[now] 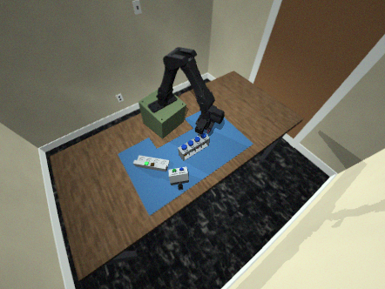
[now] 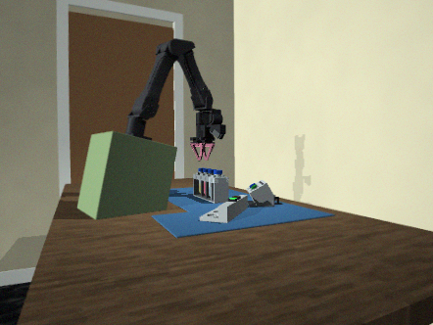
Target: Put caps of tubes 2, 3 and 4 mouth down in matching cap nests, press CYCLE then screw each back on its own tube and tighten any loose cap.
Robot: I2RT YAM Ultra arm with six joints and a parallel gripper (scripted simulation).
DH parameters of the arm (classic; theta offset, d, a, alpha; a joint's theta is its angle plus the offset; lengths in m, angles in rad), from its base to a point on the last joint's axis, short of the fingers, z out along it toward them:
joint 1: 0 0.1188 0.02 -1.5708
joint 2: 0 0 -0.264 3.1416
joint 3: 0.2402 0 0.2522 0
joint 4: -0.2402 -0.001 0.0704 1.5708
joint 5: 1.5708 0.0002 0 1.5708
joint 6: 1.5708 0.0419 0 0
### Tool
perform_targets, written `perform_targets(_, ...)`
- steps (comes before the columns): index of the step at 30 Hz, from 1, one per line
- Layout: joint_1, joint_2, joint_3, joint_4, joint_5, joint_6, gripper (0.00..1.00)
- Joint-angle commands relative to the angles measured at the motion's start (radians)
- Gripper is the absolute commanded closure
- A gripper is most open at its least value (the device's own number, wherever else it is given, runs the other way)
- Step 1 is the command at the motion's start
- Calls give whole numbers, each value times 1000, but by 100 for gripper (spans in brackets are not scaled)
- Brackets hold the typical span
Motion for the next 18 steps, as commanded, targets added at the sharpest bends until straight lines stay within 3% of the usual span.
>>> perform_targets(1,1,-10,6,-7,2,1,51)
perform_targets(13,1,-10,6,-7,2,1,51)
perform_targets(14,-26,-12,3,-6,-4,-109,100)
perform_targets(18,-136,-15,1,-6,-28,-530,100)
